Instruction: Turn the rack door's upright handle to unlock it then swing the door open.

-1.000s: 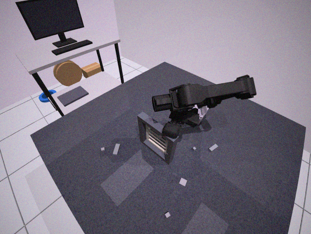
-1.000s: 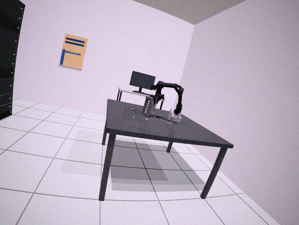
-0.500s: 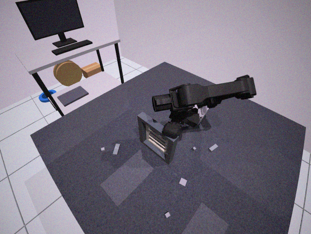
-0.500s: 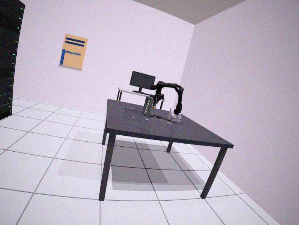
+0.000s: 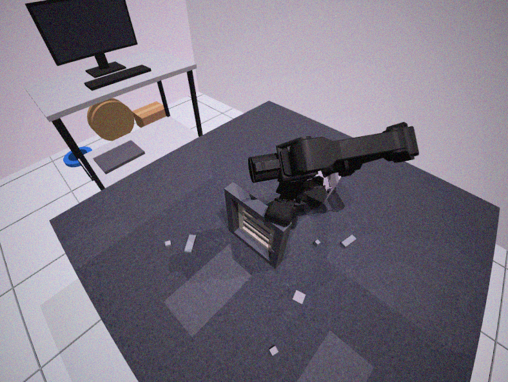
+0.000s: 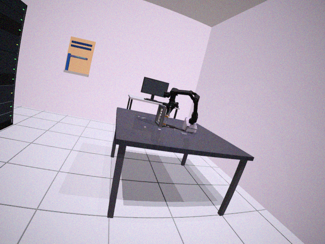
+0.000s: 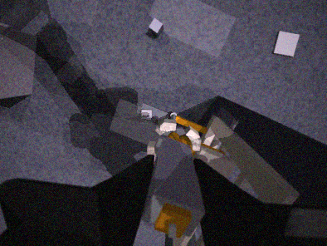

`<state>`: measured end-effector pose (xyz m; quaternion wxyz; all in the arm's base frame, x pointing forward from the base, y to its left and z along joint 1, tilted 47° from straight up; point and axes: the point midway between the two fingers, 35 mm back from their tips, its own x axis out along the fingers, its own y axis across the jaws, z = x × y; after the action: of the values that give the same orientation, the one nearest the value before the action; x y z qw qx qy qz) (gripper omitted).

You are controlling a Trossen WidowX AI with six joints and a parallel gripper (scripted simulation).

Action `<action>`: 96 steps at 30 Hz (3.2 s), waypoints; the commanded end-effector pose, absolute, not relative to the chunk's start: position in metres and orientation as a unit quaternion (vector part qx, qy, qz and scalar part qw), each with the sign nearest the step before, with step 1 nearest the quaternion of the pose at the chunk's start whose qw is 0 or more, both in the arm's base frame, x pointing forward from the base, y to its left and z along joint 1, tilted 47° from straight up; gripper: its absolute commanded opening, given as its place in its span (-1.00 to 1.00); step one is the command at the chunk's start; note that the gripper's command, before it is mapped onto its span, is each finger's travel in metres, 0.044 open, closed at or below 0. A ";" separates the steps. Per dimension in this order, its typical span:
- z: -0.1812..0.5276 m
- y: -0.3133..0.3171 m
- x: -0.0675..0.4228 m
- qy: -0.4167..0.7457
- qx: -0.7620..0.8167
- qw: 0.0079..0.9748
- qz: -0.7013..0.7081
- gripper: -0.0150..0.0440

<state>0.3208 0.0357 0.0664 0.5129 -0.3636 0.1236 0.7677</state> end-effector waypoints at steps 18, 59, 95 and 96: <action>0.065 0.037 0.323 0.115 -0.373 0.509 0.768 0.19; 0.065 0.036 0.323 0.664 0.153 0.612 0.401 0.49; 0.065 0.036 0.323 0.729 0.573 0.265 -0.265 0.49; 0.065 0.036 0.323 0.723 0.579 0.250 -0.283 0.49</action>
<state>0.3219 0.0352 0.0663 -0.2881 -0.5614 -0.7387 0.2369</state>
